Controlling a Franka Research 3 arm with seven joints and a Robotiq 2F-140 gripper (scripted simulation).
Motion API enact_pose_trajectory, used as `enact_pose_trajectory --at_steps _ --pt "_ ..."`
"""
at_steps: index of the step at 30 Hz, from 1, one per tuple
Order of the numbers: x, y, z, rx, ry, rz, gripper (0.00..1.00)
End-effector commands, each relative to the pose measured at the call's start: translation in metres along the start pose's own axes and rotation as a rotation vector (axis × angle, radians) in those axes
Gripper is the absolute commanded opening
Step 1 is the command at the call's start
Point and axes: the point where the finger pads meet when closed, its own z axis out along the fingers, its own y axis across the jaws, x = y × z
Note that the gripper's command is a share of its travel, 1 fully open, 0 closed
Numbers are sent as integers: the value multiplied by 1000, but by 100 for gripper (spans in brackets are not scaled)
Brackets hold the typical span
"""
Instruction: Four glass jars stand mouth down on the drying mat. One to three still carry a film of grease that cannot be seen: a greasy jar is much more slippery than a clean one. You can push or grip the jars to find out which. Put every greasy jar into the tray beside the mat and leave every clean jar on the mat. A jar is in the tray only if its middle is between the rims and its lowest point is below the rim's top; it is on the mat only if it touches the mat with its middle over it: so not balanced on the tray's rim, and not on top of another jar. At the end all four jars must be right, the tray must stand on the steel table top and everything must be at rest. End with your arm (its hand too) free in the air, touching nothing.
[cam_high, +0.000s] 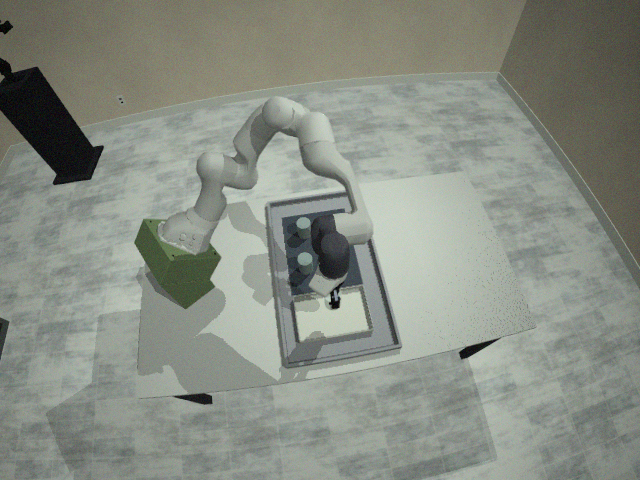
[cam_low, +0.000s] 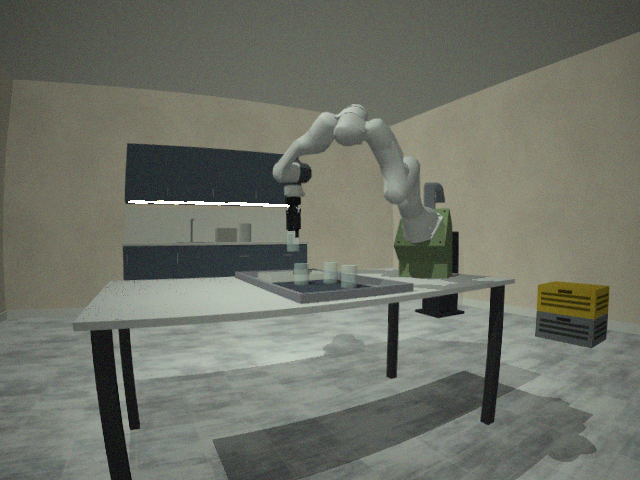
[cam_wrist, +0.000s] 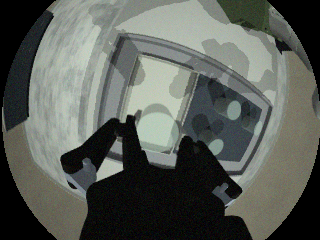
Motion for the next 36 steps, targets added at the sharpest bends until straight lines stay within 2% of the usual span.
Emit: enact_pose_trajectory --at_steps 1,14,16,31,36 --pt "-1 -3 7 9 -2 -9 0" --pt "-1 -3 41 9 -2 -9 0" --pt "-1 -3 41 9 -2 -9 0" --pt "-1 -3 81 9 -2 -9 0" --pt "-1 -3 89 9 -2 -9 0"
